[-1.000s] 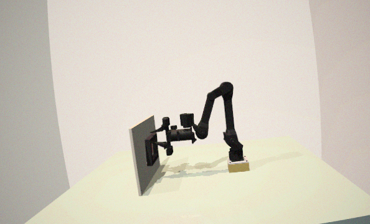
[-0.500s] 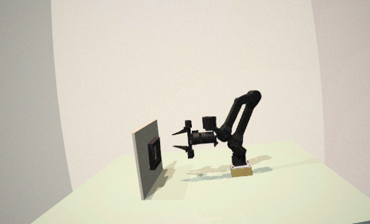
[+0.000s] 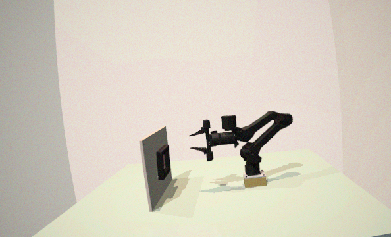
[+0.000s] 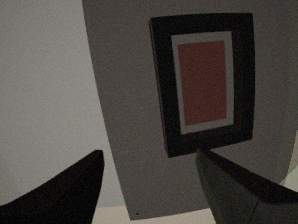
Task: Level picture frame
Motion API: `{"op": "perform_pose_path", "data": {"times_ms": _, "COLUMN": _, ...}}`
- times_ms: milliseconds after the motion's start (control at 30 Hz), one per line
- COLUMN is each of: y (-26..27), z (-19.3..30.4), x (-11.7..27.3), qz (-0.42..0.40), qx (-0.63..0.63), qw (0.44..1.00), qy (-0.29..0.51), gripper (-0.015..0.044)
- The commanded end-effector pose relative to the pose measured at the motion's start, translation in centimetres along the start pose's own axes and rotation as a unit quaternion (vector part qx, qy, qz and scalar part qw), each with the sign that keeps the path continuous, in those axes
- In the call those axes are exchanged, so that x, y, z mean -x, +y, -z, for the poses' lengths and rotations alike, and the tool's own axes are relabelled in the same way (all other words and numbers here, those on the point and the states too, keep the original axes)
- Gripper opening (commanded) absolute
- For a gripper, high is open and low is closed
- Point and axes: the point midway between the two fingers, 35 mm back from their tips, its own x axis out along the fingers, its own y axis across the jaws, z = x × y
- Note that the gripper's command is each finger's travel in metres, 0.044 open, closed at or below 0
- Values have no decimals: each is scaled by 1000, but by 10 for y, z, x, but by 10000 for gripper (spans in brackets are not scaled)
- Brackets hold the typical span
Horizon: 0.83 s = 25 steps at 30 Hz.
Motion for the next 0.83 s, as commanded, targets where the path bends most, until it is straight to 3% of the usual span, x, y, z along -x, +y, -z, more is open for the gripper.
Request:
{"op": "perform_pose_path", "data": {"times_ms": 0, "y": 5, "z": -2, "x": 16, "qz": 2, "qx": -2, "qw": 1000, "qy": -5, "gripper": 260}}
{"op": "perform_pose_path", "data": {"times_ms": 267, "y": 9, "z": -17, "x": 54, "qz": 7, "qx": 1, "qw": 1000, "qy": -14, "gripper": 260}}
{"op": "perform_pose_path", "data": {"times_ms": 800, "y": 8, "z": -17, "x": 55, "qz": -4, "qx": -14, "qw": 1000, "qy": -21, "gripper": 260}}
